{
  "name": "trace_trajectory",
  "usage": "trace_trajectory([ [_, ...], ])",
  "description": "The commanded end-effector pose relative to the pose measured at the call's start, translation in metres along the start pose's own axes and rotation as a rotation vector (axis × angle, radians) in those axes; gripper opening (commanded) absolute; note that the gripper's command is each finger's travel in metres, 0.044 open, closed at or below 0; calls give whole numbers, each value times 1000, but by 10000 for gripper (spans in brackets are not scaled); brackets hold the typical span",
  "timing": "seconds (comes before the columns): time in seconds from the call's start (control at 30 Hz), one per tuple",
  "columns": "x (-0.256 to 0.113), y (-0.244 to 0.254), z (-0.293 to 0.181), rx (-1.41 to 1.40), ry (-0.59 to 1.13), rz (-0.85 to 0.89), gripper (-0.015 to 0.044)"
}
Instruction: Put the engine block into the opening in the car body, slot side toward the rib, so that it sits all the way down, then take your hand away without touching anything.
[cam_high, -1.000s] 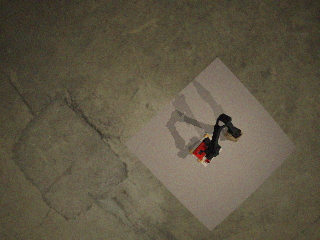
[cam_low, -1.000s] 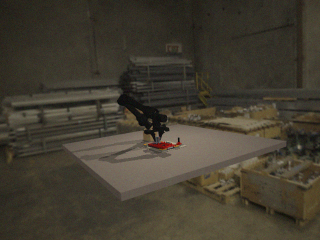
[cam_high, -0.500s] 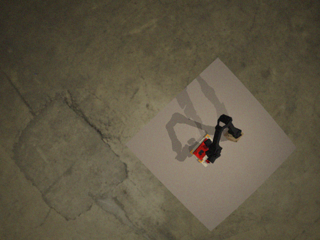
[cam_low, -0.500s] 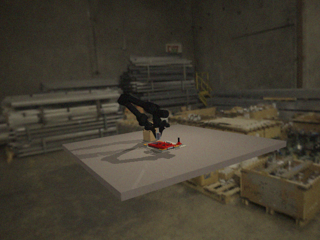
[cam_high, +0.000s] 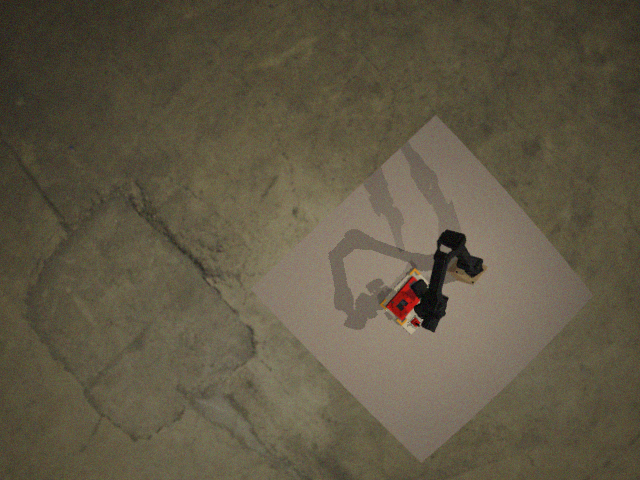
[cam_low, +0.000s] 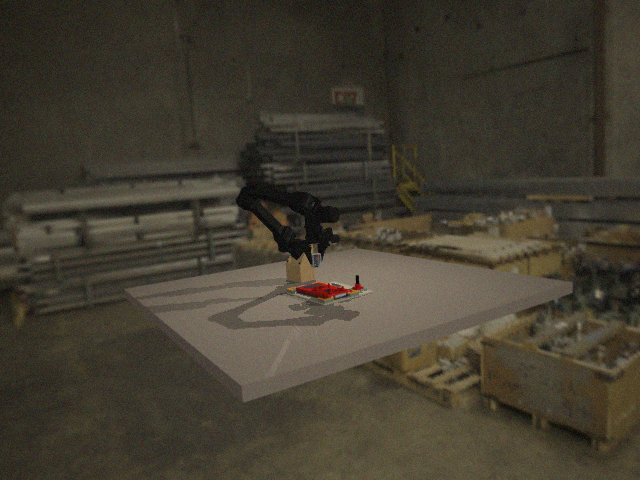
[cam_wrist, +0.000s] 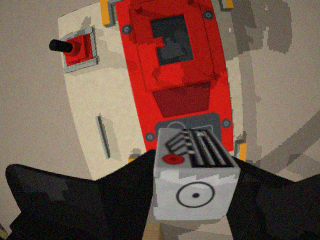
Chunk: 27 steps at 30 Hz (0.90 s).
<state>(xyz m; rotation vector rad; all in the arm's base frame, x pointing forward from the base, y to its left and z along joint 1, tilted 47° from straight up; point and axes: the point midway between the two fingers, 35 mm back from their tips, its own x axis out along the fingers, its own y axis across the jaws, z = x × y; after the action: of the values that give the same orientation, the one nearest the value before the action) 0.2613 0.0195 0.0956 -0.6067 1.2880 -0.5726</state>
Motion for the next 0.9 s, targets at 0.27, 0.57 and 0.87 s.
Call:
trace_trajectory([
  [0.27, -38, -1, -3, 5, -3, -2, 0],
  [0.57, -56, -4, -5, 6, -4, -10, 0],
  [0.87, -7, 0, 24, 9, -7, -12, 0],
])
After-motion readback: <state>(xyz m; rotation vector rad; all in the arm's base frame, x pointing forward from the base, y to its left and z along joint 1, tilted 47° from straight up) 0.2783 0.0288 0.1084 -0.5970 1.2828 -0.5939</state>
